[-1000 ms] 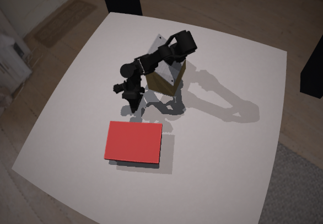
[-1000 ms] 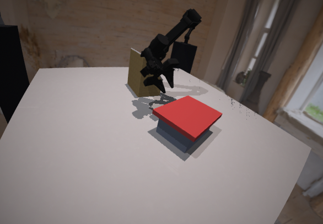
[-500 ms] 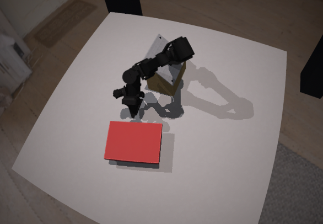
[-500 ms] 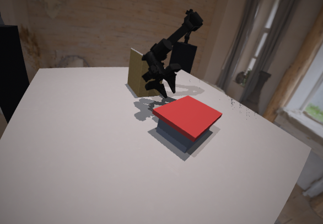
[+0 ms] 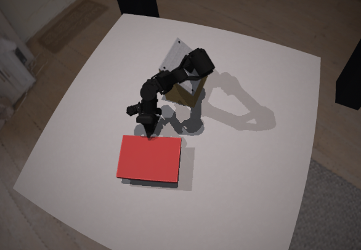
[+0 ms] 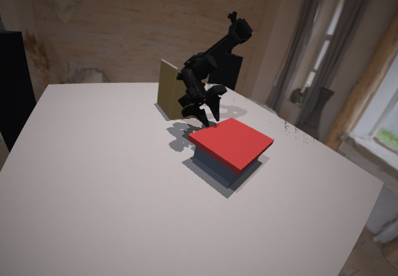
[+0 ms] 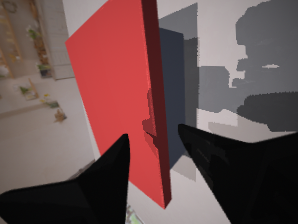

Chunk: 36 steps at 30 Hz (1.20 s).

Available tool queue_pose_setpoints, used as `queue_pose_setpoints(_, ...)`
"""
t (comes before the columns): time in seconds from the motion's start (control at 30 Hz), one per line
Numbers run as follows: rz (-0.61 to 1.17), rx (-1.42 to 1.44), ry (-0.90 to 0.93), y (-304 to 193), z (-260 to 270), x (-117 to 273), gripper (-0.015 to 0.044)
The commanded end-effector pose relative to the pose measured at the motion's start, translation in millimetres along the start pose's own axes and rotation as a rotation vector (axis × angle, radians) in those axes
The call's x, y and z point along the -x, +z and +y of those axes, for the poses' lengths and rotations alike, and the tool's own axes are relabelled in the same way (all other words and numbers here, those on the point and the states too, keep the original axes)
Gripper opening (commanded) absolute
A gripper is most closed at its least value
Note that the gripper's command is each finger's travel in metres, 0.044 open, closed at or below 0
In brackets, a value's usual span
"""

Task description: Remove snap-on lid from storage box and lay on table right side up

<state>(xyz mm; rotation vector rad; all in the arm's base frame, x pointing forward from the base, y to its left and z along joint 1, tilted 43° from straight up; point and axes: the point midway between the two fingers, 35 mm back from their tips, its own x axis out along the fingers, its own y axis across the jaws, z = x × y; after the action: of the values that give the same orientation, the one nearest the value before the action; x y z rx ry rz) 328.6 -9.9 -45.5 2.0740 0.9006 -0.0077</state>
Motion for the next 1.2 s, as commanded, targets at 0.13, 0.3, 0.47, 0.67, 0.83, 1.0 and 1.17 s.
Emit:
queue_pose_setpoints(0.13, 0.003, -0.005, 0.005, -1.3, -0.5, -13.2, 0.0235)
queue_pose_setpoints(0.3, 0.007, -0.007, 0.011, -3.1, -0.7, -20.9, 0.0235)
queue_pose_setpoints(0.47, 0.008, -0.008, 0.012, -3.4, -0.7, -22.0, 0.0176)
queue_pose_setpoints(0.67, 0.008, -0.008, 0.012, -3.4, -0.7, -22.0, 0.0136)
queue_pose_setpoints(0.83, 0.008, -0.008, 0.012, -3.4, -0.7, -22.0, 0.0083)
queue_pose_setpoints(1.0, 0.008, -0.008, 0.012, -3.4, -0.7, -22.0, 0.0)
queue_pose_setpoints(1.17, 0.01, -0.005, 0.011, -3.7, -0.4, -21.0, 0.0)
